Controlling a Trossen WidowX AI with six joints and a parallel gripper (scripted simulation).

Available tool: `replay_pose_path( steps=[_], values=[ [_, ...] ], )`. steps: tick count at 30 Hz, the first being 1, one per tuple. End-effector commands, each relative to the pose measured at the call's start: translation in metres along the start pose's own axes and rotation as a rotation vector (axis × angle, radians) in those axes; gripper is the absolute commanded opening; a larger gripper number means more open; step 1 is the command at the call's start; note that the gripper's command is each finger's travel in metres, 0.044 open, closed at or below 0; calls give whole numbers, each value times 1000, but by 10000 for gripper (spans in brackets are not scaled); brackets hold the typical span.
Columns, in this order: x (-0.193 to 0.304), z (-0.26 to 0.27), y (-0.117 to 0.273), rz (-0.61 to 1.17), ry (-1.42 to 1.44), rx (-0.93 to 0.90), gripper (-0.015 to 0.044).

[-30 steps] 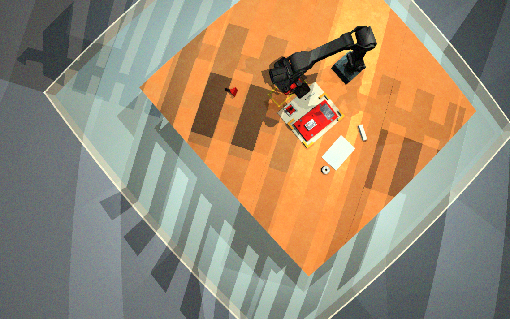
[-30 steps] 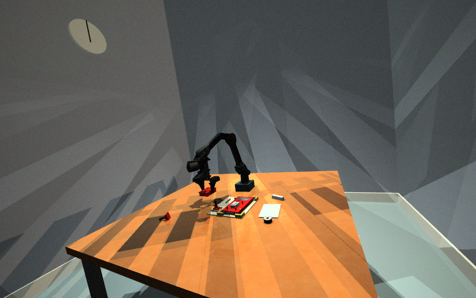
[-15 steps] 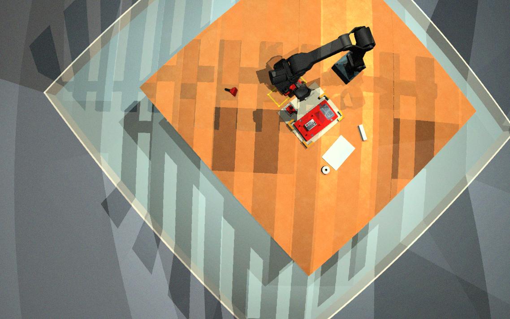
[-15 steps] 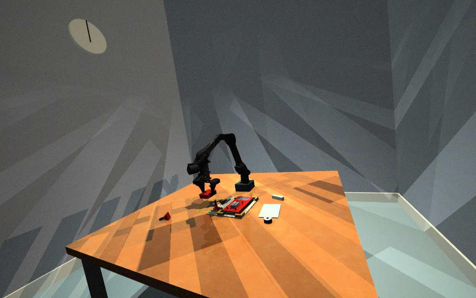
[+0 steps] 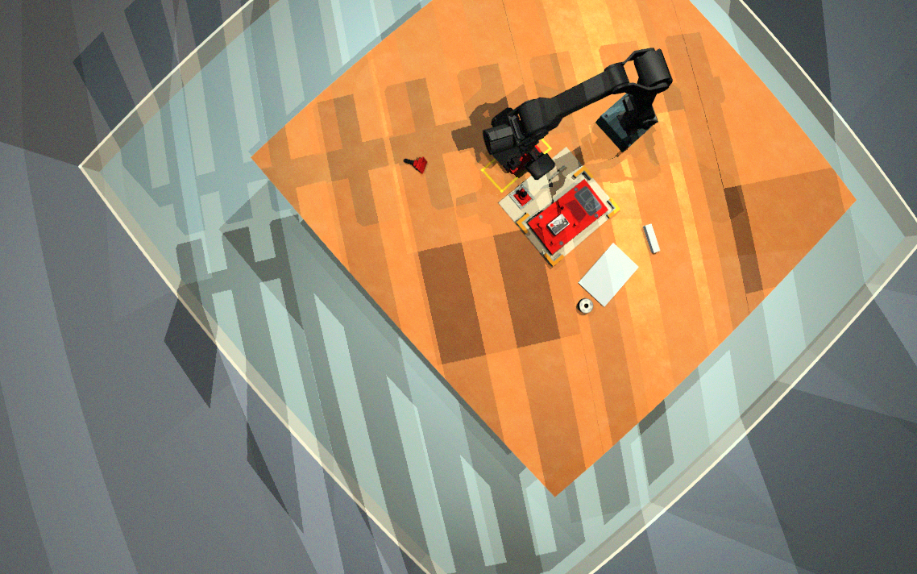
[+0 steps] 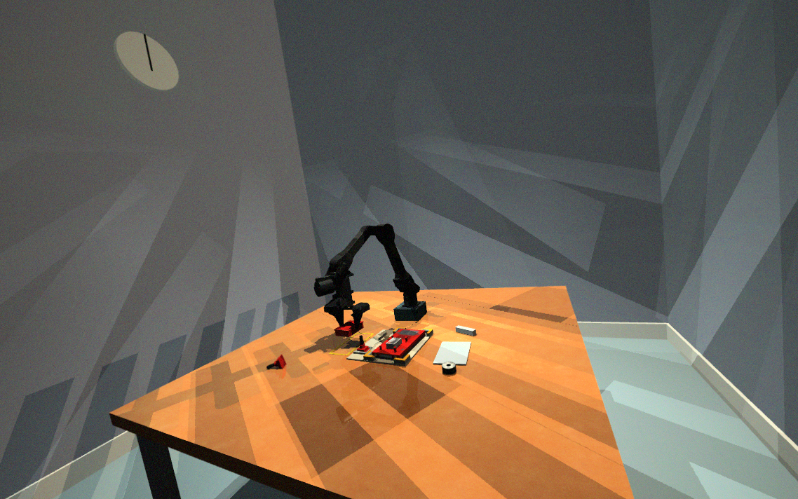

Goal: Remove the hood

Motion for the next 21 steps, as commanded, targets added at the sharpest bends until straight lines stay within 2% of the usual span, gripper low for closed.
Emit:
replay_pose_path(
  steps=[1,21],
  values=[
    [0,0,-5,3,2,-2,0],
    [2,1,-25,3,2,-2,0]
  ],
)
Point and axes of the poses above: the point midway between the two fingers, 35 mm back from their tips, its own y axis back along the fingers, its own z axis across the jaws, x = y × z, the point moved 4 cm from there along y, back along the fingers, and after that the axes turned 2 degrees about y, right-handed, at the moved point
